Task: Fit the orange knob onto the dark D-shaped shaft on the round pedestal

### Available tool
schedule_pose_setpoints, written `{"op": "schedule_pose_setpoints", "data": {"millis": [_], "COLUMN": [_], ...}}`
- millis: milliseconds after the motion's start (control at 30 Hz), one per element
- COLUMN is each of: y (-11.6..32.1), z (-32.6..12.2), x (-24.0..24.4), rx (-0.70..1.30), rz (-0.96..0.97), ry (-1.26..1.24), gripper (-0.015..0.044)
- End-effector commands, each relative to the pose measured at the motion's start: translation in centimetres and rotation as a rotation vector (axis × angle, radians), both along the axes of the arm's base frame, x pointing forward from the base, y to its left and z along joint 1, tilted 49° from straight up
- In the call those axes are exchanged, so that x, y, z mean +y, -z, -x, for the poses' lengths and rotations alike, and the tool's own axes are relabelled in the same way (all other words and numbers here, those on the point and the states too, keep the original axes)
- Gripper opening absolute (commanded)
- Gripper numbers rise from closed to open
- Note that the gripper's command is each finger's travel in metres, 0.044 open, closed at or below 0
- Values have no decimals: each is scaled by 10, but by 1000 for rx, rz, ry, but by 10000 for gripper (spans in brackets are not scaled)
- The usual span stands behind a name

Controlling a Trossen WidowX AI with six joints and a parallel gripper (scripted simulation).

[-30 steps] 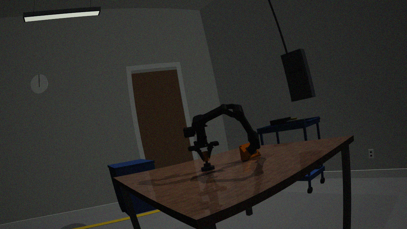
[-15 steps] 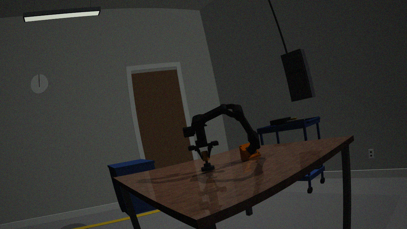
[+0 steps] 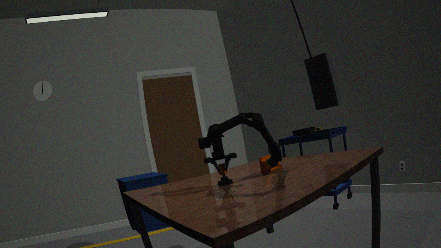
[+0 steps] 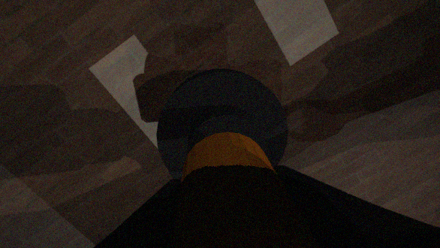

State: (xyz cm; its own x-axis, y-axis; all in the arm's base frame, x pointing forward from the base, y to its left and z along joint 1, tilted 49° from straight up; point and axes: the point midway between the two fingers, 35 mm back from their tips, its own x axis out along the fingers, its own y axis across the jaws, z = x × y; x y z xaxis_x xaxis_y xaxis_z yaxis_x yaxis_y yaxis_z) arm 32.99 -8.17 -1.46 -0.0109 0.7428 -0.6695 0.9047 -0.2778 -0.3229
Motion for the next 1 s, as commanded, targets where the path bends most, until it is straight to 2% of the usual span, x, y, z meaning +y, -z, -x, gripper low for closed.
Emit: {"op": "schedule_pose_setpoints", "data": {"millis": [0,967], "y": [0,-2], "z": [3,0], "x": [1,-2], "rx": [6,6], "rz": [0,0], "ry": [3,3], "gripper": [0,0]}}
